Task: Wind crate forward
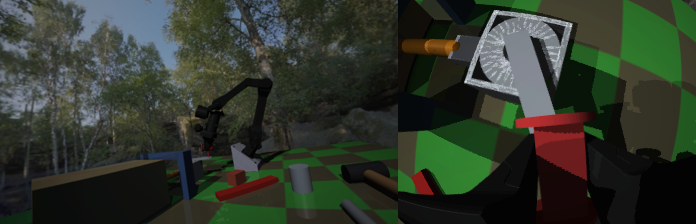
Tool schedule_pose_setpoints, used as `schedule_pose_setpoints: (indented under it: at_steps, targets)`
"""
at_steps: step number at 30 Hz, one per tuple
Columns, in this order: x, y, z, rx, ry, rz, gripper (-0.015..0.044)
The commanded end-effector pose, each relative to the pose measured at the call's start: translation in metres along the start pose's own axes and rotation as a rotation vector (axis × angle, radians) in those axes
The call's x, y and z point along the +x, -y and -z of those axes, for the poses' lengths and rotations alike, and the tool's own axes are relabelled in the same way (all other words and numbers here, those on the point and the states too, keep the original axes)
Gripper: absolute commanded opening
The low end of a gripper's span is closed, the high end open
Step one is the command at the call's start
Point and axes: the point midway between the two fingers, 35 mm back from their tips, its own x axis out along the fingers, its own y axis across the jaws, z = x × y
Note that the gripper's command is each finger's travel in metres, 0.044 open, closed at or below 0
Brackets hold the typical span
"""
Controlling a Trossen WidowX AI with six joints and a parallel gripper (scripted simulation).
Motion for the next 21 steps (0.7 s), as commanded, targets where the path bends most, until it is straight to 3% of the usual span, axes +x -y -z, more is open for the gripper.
schedule_pose_setpoints:
  at_steps: [1, 21]
  targets:
    - [0.003, 0.016, -0.005, 0.008, 0.005, 0.041, 0.0000]
    - [0.009, 0.041, -0.019, 0.008, 0.006, 0.043, 0.0000]
